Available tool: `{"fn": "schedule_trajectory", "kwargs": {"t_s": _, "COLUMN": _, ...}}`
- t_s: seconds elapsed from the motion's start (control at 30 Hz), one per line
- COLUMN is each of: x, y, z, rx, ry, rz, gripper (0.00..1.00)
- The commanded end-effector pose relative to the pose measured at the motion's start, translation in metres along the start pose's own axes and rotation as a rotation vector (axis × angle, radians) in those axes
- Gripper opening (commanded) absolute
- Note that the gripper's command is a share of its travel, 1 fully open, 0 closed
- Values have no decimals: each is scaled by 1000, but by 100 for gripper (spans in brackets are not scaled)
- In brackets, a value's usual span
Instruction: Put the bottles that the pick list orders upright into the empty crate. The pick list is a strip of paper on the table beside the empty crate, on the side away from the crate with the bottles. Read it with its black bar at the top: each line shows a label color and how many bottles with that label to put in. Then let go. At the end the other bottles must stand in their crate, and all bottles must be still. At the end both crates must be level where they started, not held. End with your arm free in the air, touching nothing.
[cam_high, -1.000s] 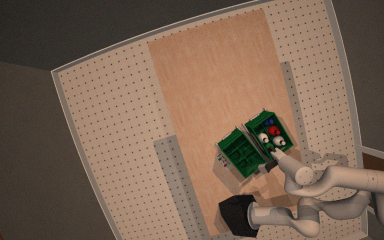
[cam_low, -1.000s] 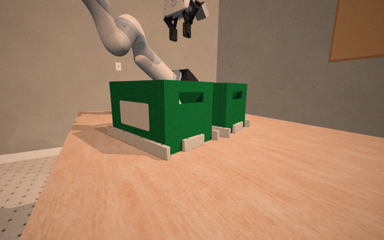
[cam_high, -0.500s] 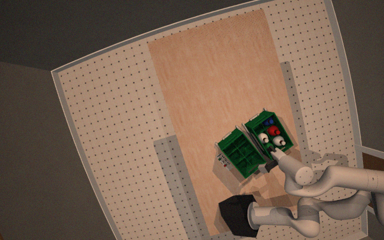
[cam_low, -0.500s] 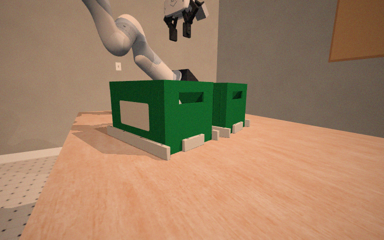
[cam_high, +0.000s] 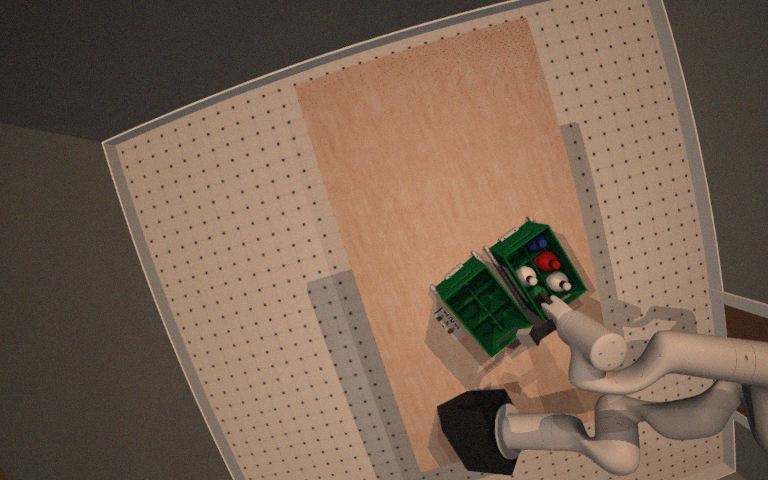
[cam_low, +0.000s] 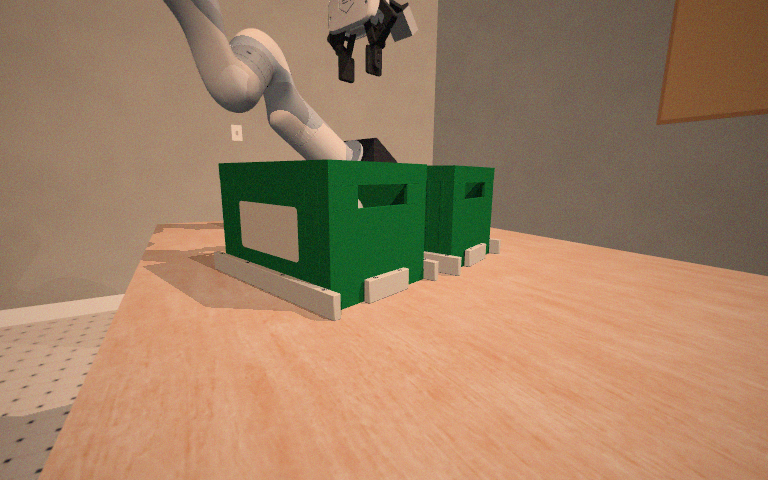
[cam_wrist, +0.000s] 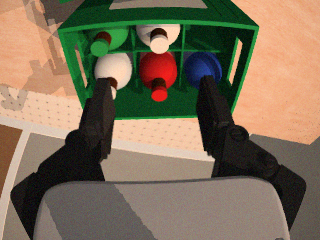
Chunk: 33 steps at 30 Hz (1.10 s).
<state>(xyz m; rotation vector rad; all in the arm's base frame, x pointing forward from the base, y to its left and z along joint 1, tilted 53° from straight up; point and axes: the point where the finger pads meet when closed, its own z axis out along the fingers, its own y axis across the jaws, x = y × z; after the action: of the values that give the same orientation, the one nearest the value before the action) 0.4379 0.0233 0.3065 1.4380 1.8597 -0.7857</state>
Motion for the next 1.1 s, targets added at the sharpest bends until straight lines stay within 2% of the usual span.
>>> {"fn": "schedule_trajectory", "kwargs": {"t_s": 0.0, "x": 0, "y": 0, "z": -1, "rx": -1, "ry": 0, "rz": 1, "gripper": 65}}
{"fn": "schedule_trajectory", "kwargs": {"t_s": 0.53, "x": 0, "y": 0, "z": -1, "rx": -1, "ry": 0, "rz": 1, "gripper": 65}}
{"fn": "schedule_trajectory", "kwargs": {"t_s": 0.67, "x": -4, "y": -5, "z": 6, "rx": -1, "ry": 0, "rz": 67, "gripper": 65}}
{"fn": "schedule_trajectory", "kwargs": {"t_s": 1.07, "x": -28, "y": -41, "z": 49, "rx": 1, "ry": 2, "rz": 413, "gripper": 65}}
